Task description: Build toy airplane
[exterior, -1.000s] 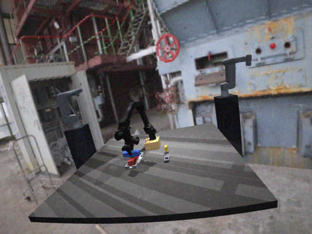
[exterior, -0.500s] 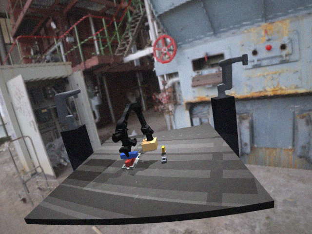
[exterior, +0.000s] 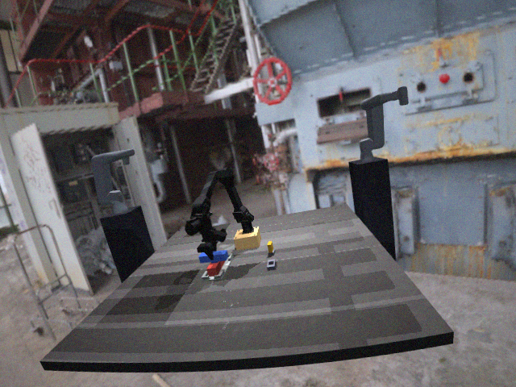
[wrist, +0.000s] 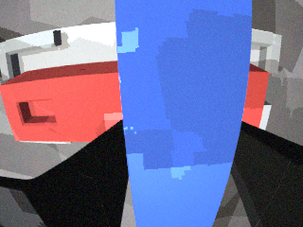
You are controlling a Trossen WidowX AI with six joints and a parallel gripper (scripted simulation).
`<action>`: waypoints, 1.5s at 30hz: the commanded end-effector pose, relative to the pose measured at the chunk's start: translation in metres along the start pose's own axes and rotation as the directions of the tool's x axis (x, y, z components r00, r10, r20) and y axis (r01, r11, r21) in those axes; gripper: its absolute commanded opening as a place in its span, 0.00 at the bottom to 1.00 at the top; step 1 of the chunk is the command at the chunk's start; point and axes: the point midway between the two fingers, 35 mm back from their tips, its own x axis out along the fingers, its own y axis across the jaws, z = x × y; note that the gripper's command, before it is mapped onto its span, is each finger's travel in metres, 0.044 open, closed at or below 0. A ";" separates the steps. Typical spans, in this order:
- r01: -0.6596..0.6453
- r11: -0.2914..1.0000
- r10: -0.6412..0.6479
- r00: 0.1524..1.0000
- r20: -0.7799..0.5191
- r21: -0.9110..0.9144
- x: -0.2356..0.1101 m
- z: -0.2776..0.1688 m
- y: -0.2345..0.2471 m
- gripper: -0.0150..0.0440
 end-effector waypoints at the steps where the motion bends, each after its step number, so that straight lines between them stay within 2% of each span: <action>1: 0.000 1.000 0.000 1.000 0.000 0.000 0.000 0.000 0.000 0.62; 10: 0.000 1.000 0.000 1.000 0.000 0.000 0.000 0.000 0.000 1.00; 16: 0.000 1.000 0.000 1.000 0.000 0.000 -0.003 0.000 0.000 1.00; 22: 0.000 1.000 0.000 1.000 0.003 -0.004 -0.081 -0.001 -0.001 1.00; 29: 0.000 1.000 0.000 1.000 0.003 -0.004 -0.084 -0.003 -0.004 1.00; 31: 0.000 0.998 0.000 1.000 0.003 0.059 -0.084 -0.003 -0.004 1.00; 33: -0.001 0.973 0.000 1.000 0.003 0.232 -0.084 -0.003 -0.005 1.00; 38: -0.002 0.752 0.000 1.000 0.003 0.659 -0.085 -0.003 -0.005 1.00; 42: -0.003 0.447 0.000 1.000 0.003 0.894 -0.086 -0.003 -0.005 1.00; 45: -0.003 0.172 0.000 1.000 0.003 0.985 -0.087 -0.003 -0.005 1.00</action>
